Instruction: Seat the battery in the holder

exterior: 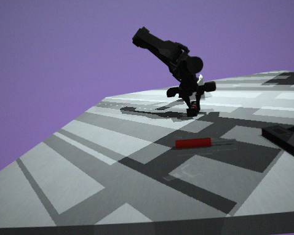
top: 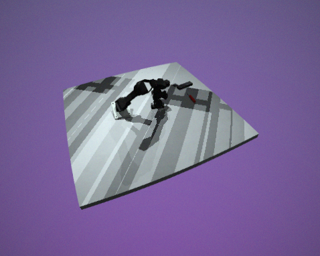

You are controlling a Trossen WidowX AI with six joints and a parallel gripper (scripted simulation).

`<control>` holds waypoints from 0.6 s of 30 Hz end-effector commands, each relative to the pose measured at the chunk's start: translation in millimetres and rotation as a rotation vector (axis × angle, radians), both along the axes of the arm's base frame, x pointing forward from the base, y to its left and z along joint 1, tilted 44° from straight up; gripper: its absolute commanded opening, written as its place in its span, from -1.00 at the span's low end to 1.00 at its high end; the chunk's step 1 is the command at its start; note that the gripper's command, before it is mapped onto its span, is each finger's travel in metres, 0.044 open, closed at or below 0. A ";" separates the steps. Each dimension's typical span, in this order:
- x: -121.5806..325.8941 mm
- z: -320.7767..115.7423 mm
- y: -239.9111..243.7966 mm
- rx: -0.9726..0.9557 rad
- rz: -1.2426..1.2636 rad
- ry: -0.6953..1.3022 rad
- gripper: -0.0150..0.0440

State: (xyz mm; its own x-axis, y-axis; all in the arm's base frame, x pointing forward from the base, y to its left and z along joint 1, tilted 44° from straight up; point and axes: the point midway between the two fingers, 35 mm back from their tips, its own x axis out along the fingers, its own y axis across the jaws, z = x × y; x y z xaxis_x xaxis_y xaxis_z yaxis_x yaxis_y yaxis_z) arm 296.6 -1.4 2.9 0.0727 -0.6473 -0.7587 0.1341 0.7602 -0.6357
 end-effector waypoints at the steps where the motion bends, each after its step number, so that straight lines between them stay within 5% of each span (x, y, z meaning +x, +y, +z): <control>1: -1.8 0.1 -0.6 -0.001 0.005 0.005 -0.20; 13: -1.8 0.1 -0.6 -0.001 0.005 0.005 -0.20; 18: -1.8 0.1 -0.6 -0.001 0.005 0.005 0.14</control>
